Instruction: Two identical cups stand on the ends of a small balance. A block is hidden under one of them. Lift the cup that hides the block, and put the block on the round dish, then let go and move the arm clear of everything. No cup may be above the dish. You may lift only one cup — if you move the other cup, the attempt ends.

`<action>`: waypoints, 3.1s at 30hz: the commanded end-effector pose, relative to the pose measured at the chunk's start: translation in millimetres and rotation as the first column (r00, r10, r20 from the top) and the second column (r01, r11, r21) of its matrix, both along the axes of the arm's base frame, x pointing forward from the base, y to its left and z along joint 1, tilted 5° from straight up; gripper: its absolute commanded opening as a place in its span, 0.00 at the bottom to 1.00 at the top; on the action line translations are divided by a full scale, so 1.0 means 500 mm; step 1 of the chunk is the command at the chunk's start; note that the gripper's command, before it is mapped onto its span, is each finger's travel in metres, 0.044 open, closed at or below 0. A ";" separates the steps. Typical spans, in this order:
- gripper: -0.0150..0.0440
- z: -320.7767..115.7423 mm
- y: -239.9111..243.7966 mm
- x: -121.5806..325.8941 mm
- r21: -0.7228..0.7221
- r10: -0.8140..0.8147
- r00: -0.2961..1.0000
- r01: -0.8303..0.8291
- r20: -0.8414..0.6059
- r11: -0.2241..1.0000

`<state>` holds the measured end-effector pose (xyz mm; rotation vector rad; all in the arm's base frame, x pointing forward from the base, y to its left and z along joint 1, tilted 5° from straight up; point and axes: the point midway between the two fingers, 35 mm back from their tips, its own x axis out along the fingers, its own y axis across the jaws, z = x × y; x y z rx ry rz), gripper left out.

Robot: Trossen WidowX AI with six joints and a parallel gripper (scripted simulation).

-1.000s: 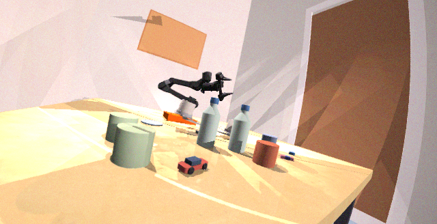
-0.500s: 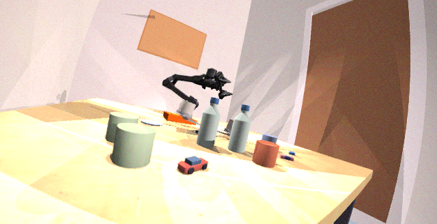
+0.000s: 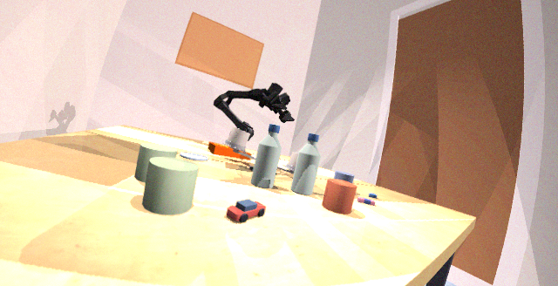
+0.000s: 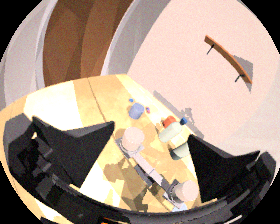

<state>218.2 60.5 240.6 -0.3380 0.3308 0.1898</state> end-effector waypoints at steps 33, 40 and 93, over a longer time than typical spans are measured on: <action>1.00 -0.026 -0.147 -0.050 0.200 -0.541 0.668 0.704 -0.512 0.681; 1.00 -0.025 -0.126 -0.015 0.062 -0.476 0.684 0.603 -0.553 0.795; 1.00 -0.217 0.013 0.279 -0.072 0.233 0.341 -0.686 -0.911 0.724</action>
